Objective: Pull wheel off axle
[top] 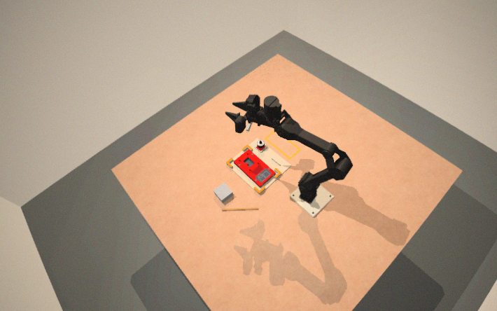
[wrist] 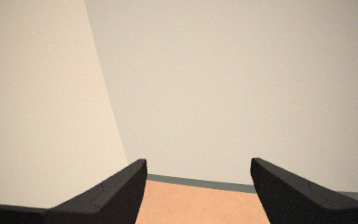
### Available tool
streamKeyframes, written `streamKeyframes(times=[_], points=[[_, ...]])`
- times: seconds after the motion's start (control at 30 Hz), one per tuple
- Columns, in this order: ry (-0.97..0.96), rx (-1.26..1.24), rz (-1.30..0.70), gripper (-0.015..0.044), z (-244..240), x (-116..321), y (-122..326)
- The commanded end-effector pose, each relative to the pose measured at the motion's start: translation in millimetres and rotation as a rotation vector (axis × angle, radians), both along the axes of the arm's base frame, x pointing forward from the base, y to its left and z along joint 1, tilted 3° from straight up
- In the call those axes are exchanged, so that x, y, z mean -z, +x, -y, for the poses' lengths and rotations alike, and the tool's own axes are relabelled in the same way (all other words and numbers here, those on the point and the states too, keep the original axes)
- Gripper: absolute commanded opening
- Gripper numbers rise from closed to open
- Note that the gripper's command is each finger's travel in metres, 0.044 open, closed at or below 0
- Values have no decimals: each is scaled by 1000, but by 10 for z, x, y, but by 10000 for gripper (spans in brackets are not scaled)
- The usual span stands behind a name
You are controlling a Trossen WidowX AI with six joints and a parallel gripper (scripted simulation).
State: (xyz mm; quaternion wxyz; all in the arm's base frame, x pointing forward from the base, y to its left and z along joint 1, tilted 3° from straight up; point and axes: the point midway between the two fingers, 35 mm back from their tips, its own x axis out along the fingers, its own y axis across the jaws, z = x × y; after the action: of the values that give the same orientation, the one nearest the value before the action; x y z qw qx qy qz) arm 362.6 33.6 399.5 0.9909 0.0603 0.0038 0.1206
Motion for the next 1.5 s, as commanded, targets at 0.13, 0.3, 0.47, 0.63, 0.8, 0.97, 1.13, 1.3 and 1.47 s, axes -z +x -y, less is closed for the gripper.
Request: streamKeyframes(times=[0.13, 0.3, 0.47, 0.63, 0.8, 0.97, 1.13, 1.3, 1.47], points=[[205, 136, -320, 300, 317, 611, 314], [421, 291, -579, 300, 536, 1081, 427], [659, 527, -842, 300, 770, 1581, 413], [883, 844, -1074, 300, 996, 2042, 255], [1060, 1234, -1247, 300, 1193, 2397, -19], [1119, 1440, -1301, 300, 1274, 2516, -174], [1119, 1440, -1301, 300, 1274, 2516, -174], [1120, 1439, -1301, 300, 1243, 2515, -87], [1120, 1439, -1301, 300, 1250, 2598, -75]])
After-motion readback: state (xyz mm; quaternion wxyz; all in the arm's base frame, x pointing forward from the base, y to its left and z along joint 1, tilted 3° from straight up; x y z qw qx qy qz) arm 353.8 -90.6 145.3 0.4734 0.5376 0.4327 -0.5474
